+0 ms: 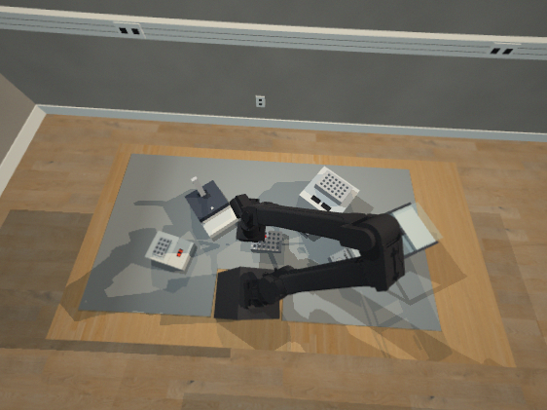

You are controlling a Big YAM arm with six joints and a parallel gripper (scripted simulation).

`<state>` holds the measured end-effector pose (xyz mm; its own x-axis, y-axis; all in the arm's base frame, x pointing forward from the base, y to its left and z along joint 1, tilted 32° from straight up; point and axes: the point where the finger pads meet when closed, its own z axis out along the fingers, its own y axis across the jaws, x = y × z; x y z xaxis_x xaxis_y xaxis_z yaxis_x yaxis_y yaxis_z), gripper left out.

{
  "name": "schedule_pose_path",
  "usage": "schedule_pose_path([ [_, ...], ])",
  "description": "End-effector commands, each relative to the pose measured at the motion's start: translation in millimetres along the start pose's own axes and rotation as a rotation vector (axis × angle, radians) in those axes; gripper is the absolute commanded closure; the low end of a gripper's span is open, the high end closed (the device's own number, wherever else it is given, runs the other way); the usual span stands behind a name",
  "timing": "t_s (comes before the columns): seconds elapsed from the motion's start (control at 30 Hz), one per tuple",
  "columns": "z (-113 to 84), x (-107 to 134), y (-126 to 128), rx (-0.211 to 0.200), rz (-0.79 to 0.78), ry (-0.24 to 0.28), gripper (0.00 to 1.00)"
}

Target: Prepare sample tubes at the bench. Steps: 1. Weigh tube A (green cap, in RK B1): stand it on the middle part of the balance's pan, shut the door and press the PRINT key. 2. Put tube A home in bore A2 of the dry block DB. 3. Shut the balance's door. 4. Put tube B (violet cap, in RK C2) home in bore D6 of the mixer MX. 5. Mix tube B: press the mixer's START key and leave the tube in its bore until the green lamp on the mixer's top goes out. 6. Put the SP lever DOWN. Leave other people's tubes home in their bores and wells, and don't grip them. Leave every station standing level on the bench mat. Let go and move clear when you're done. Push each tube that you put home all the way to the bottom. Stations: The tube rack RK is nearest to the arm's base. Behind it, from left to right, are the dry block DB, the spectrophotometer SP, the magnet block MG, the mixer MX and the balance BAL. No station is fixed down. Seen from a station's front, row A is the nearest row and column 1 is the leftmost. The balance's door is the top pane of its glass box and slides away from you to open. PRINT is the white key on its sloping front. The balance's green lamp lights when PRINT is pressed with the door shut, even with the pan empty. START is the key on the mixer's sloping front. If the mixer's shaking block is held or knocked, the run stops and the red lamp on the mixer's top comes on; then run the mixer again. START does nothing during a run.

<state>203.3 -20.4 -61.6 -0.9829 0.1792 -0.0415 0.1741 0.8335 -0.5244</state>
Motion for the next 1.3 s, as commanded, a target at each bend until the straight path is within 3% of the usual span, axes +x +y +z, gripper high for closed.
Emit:
schedule_pose_path([
  [0.0,-4.2,-7.8,3.2,-0.007,0.007,-0.009,0.91],
  [1.1,-4.2,-7.8,3.2,-0.007,0.007,-0.009,0.91],
  [1.13,-6.5,0.4,1.2,-0.005,0.001,-0.012,0.91],
  [1.27,-21.7,-17.4,8.4,-0.024,0.018,-0.038,0.91],
])
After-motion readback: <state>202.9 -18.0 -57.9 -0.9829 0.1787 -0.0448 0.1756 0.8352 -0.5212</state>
